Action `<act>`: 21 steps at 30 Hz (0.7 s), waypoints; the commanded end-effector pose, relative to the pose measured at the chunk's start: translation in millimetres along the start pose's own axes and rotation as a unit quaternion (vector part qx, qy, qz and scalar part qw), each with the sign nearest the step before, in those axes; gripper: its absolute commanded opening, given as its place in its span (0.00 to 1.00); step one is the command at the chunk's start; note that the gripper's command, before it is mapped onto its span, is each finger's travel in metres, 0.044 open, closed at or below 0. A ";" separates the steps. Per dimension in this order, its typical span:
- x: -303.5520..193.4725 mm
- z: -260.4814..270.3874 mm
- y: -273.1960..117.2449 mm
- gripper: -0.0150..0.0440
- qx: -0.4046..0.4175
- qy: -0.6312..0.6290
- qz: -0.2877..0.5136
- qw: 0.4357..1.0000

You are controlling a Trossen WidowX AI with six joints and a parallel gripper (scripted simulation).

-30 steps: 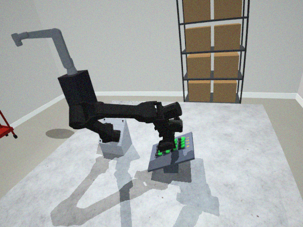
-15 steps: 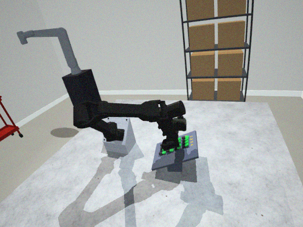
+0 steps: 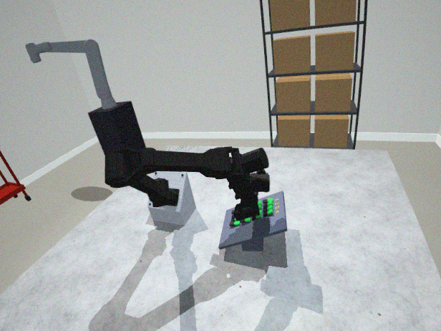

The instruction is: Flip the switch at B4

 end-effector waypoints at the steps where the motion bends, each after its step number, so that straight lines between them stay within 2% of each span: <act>1: -0.7 0.8 1.1 0.25 0.002 -0.002 0.001 1.000; 21: -0.6 0.8 3.8 0.25 0.002 -0.002 0.001 1.000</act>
Point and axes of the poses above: the point midway between the two fingers, 35 mm back from their tips, its own y axis out along the fingers, its own z axis across the jaws, x = y × z, the point moved 6 cm from there along -y, back along the fingers, and after that the axes turned 1 degree about -y, right-handed, at the moved point
